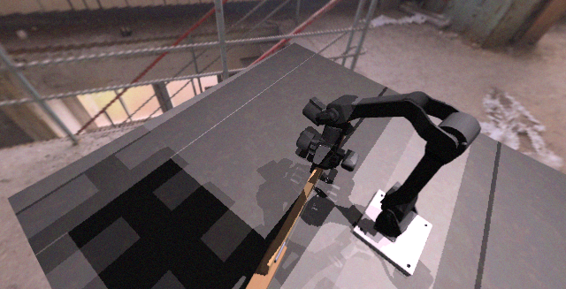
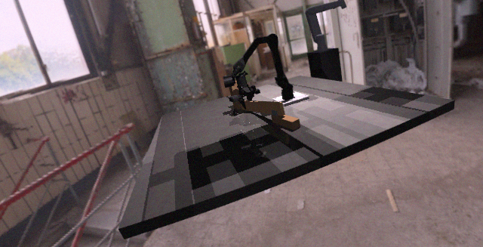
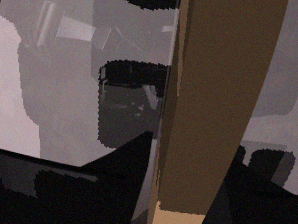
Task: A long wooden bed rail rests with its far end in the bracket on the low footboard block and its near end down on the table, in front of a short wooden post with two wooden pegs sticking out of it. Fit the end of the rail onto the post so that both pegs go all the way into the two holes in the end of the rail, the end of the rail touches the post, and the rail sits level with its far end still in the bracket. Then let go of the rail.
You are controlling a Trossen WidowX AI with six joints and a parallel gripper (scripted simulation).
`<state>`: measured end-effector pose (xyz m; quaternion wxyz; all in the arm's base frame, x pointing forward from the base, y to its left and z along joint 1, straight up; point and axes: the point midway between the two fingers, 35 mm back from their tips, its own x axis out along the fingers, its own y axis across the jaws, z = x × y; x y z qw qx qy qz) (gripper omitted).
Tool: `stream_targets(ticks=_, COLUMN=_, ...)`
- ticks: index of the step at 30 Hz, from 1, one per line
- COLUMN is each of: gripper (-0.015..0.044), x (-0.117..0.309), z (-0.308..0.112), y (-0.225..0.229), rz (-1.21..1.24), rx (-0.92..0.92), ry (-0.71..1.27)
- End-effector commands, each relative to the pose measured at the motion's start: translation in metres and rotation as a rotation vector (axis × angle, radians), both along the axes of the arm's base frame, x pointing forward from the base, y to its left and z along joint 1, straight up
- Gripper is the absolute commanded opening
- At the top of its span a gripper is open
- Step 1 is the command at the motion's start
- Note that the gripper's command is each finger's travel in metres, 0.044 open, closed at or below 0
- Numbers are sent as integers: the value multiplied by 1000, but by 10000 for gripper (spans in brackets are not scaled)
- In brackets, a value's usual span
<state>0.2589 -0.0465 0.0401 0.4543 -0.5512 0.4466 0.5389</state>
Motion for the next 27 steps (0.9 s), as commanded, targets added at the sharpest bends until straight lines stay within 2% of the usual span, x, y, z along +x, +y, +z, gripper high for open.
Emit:
stream_targets(ticks=1, gripper=40, x=0, z=0, y=0, rz=4, rx=-2, ry=0)
stream_targets(ticks=7, gripper=0, x=0, z=0, y=0, rz=4, rx=-2, ry=0)
stream_targets(ticks=27, gripper=0, x=0, z=4, y=0, rz=4, rx=-2, ry=0)
